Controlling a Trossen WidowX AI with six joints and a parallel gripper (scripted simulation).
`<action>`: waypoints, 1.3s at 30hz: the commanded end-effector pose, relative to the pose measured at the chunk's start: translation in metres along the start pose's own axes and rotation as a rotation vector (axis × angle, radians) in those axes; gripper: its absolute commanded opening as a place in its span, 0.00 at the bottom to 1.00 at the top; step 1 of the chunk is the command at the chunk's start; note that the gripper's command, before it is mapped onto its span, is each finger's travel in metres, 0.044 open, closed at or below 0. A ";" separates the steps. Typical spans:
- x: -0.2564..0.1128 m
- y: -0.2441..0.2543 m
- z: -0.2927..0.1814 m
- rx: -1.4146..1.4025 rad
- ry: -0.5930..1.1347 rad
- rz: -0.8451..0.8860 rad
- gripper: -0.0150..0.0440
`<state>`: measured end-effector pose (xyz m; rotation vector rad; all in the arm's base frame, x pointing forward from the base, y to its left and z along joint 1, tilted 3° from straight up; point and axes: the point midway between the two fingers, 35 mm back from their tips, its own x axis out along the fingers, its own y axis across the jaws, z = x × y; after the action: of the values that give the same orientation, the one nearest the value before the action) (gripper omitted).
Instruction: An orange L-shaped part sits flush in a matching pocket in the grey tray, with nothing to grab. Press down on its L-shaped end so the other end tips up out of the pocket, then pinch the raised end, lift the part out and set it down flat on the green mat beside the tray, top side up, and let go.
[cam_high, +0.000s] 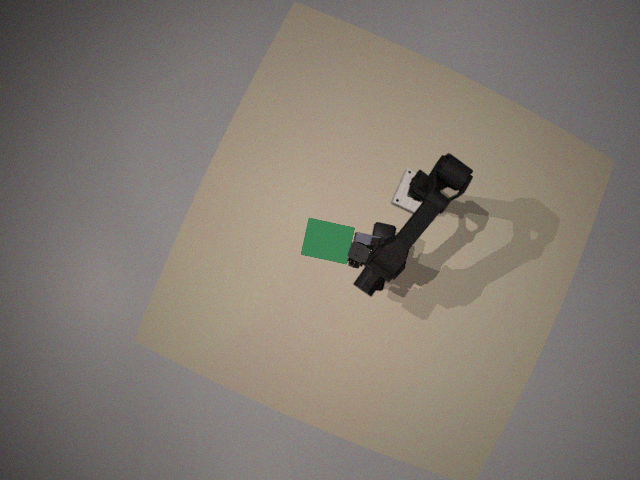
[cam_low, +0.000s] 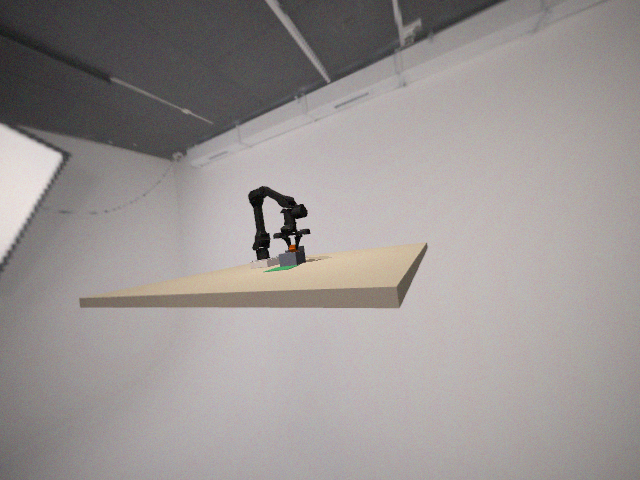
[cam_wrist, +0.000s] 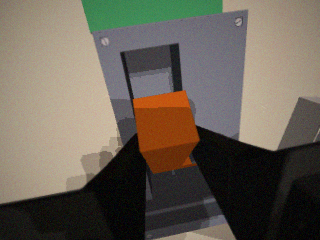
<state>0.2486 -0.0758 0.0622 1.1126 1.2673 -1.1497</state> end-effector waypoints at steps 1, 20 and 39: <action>-0.008 0.002 0.000 0.000 -0.001 0.007 0.25; -0.038 0.001 0.000 0.000 0.000 0.002 0.25; -0.069 0.000 0.000 0.000 0.000 0.002 0.25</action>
<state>0.2489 -0.0752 0.1235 1.1069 1.2741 -1.1516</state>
